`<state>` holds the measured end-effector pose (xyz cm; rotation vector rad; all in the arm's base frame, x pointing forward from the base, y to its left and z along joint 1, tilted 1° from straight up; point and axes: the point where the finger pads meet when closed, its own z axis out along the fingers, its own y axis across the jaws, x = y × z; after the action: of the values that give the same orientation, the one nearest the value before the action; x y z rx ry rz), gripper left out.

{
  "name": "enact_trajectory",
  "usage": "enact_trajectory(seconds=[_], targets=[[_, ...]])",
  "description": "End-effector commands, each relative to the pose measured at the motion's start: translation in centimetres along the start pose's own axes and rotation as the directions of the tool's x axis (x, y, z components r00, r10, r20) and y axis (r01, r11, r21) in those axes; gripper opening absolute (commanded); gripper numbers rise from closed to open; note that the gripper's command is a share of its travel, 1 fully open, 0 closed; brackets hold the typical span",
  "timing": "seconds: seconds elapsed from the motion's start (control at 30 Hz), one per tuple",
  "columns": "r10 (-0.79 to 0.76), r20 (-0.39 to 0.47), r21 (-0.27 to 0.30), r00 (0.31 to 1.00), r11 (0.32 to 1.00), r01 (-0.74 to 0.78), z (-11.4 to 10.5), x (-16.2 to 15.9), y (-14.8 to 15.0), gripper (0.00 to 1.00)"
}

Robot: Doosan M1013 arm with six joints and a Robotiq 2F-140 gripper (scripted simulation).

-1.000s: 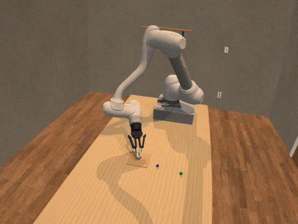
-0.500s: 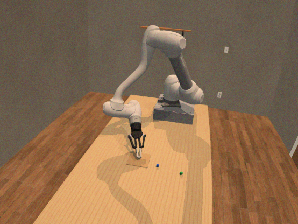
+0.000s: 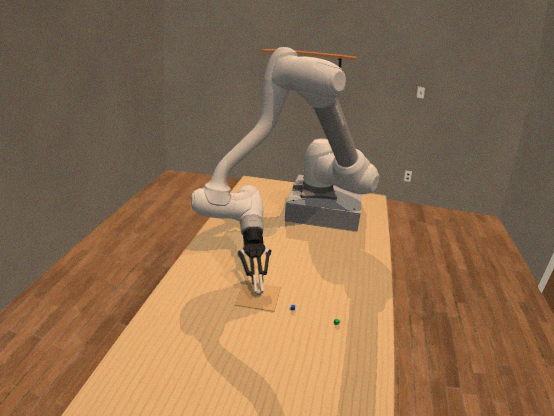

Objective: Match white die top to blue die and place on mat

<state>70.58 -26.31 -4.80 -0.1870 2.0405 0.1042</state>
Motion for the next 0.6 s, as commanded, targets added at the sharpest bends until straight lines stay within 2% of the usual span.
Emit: enact_trajectory(seconds=[0.0,0.57], targets=[[0.0,0.0,0.0,1.0,1.0,0.0,0.01,0.01,0.0,0.16],[0.0,0.0,0.0,1.0,1.0,0.0,0.42,0.79,0.0,0.16]])
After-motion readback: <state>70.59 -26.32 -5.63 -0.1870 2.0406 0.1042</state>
